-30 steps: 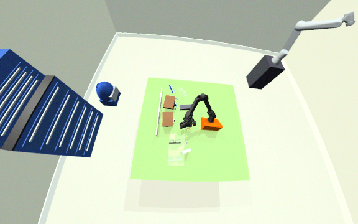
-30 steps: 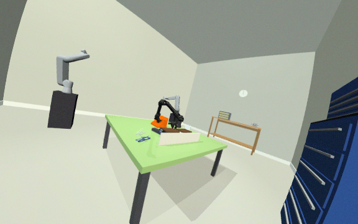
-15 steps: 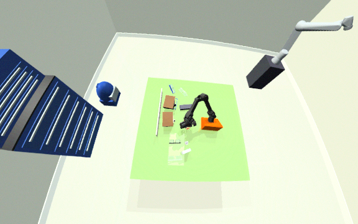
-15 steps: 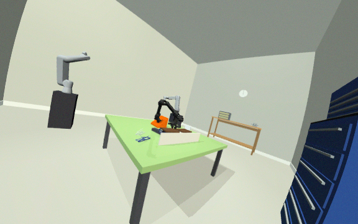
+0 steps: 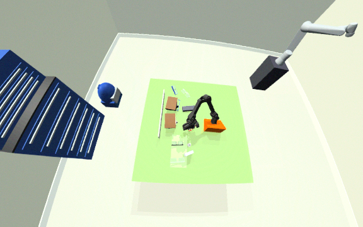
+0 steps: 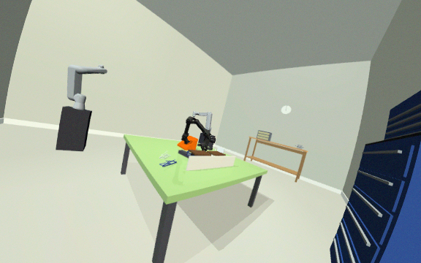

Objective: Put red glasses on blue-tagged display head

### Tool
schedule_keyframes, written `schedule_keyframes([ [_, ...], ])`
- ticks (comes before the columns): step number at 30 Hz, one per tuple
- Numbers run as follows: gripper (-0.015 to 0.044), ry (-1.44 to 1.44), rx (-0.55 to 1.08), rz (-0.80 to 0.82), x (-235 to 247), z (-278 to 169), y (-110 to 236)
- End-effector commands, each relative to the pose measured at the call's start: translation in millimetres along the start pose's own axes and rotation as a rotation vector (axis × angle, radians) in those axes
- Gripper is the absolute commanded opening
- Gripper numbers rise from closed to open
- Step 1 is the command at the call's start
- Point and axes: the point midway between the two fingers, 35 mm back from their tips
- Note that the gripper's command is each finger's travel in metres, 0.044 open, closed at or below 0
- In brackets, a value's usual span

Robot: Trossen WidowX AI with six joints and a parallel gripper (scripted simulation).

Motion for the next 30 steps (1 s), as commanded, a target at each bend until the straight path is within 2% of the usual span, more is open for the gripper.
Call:
schedule_keyframes([
  [1,0.0040,0.000,0.000,0.000,0,0,0],
  [7,0.0000,0.000,0.000,0.000,0,0,0],
  [15,0.0000,0.000,0.001,0.001,1,0,6],
  [30,0.0000,0.007,0.002,-0.003,5,-1,94],
])
Point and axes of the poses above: the point midway between the two fingers, 35 mm back from their tips, its own y axis back along the fingers, its own x axis across the jaws, z = x × y, and after that the axes turned 15 degrees about y, right-handed
